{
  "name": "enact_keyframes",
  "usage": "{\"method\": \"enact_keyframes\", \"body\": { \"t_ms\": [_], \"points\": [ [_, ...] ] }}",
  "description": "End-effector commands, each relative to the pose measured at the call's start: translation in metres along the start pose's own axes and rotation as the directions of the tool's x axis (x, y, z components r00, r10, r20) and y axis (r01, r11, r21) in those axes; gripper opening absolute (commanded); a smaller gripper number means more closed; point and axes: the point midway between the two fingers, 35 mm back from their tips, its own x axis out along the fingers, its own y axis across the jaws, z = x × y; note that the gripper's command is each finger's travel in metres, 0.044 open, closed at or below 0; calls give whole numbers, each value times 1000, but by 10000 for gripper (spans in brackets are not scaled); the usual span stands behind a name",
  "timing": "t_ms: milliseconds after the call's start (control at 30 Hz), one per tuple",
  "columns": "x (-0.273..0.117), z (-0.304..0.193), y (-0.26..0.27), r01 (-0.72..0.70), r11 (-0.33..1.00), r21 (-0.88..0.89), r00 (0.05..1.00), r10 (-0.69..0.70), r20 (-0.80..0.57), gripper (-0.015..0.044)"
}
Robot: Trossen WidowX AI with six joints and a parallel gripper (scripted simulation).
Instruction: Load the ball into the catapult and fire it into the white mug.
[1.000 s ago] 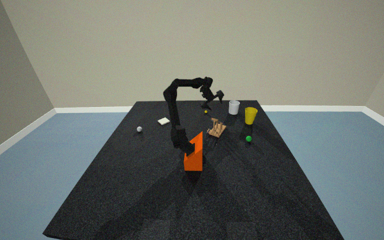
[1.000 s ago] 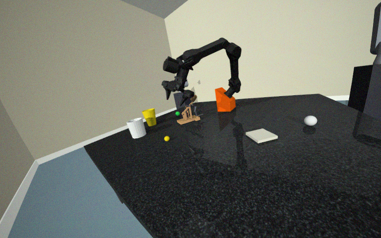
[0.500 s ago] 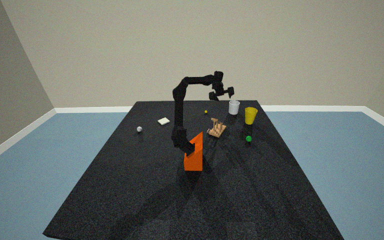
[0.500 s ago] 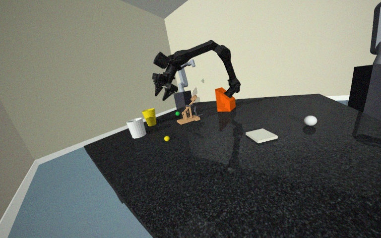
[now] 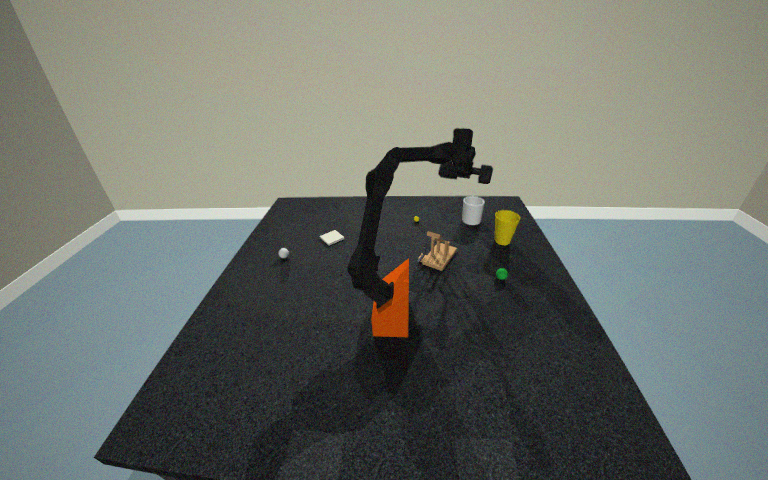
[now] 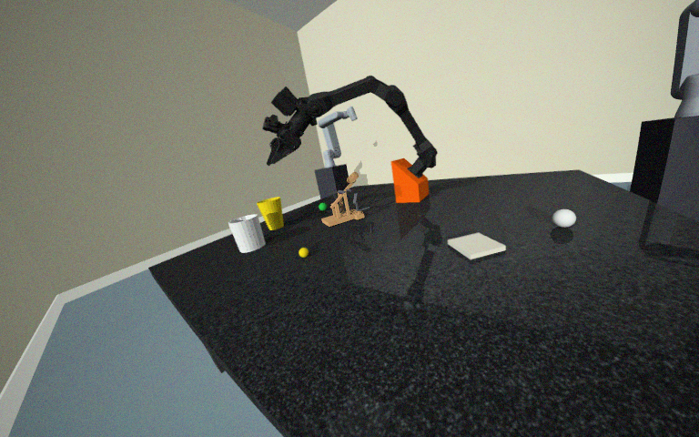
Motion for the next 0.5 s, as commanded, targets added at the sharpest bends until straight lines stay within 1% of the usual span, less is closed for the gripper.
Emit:
{"method": "enact_keyframes", "body": {
  "t_ms": [0,367,467],
  "points": [
    [-3,7,-2,-22,999,24,999,22,25,440],
    [-3,7,-2,-22,999,24,999,22,25,440],
    [0,10,-9,-12,999,31,1000,12,24,440]
  ]
}}
